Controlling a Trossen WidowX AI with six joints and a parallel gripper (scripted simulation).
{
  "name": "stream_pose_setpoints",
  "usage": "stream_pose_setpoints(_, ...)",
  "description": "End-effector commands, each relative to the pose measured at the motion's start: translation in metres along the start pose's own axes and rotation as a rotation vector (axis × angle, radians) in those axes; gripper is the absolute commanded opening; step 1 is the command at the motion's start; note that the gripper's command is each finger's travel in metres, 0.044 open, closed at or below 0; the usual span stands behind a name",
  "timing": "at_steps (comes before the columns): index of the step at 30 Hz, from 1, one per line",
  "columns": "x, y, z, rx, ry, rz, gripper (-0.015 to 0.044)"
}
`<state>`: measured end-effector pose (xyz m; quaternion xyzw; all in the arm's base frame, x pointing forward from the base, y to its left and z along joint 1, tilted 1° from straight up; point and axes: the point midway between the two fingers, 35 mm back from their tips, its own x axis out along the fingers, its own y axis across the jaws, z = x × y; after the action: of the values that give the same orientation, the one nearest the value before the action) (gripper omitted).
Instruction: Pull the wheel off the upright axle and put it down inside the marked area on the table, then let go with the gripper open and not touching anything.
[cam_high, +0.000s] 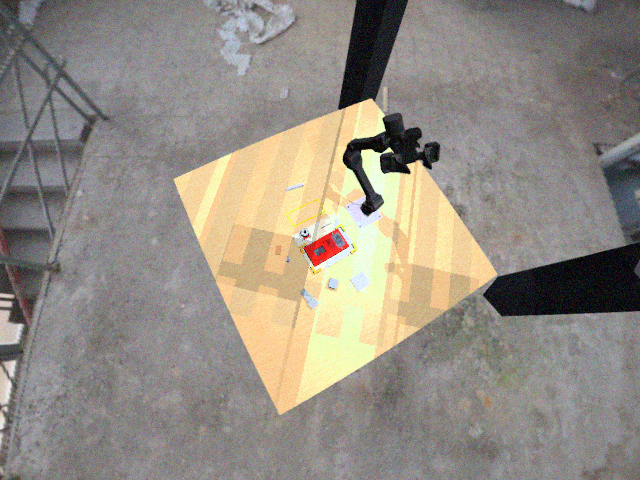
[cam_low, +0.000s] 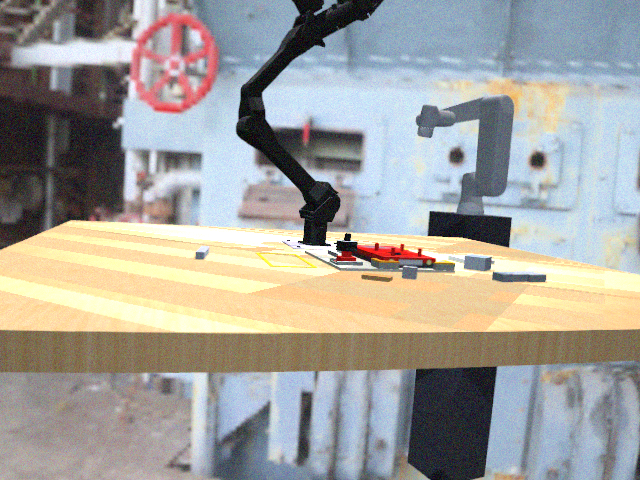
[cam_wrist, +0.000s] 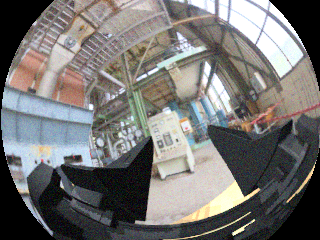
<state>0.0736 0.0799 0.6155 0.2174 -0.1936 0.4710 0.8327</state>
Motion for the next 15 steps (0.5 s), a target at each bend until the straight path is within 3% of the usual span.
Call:
stream_pose_setpoints(1, 0.015, 0.005, -0.025, -0.027, 0.065, -0.046, 0.0300)
stream_pose_setpoints(15, 0.060, -0.015, -0.098, -0.122, 0.250, -0.236, 0.0300)
